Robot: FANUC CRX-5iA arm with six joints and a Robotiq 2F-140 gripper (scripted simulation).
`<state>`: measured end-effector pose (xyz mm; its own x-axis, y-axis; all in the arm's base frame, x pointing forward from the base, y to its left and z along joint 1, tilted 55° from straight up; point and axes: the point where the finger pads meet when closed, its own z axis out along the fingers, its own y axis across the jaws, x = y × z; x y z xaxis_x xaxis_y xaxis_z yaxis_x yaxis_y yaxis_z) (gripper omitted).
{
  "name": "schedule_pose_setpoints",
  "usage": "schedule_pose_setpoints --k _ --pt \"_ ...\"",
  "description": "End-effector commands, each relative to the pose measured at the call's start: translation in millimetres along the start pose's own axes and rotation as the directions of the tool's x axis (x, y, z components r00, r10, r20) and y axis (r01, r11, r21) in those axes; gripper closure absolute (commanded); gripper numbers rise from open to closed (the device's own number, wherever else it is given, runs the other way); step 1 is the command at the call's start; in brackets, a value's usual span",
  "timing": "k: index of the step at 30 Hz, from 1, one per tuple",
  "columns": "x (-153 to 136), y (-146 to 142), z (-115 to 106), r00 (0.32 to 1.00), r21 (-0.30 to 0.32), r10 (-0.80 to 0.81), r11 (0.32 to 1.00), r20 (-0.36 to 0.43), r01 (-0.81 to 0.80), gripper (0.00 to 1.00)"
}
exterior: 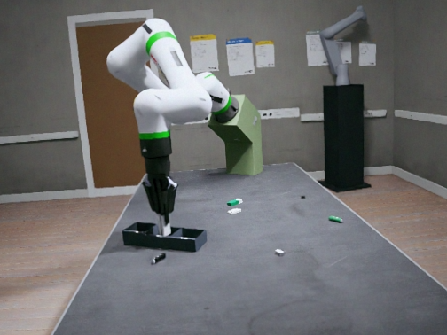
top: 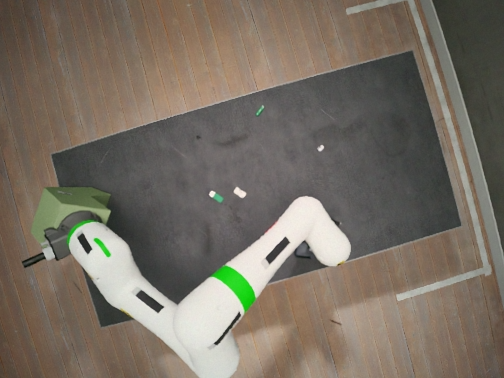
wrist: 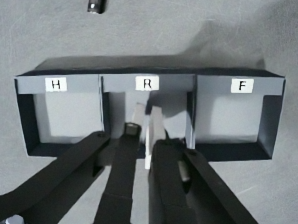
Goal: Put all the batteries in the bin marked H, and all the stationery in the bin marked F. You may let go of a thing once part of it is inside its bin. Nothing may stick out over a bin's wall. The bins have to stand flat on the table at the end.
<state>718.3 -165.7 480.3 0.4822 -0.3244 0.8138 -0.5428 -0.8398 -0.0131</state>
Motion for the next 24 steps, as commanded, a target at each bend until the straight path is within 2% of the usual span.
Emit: schedule_pose_setpoints --k 1,24 --pt "0.3 -0.3 9.2 1.0 0.0 0.0 1.0 -0.001 0.0 0.85" --pt "0.3 -0.3 12.6 1.0 0.0 0.0 1.0 -0.001 0.0 0.85"
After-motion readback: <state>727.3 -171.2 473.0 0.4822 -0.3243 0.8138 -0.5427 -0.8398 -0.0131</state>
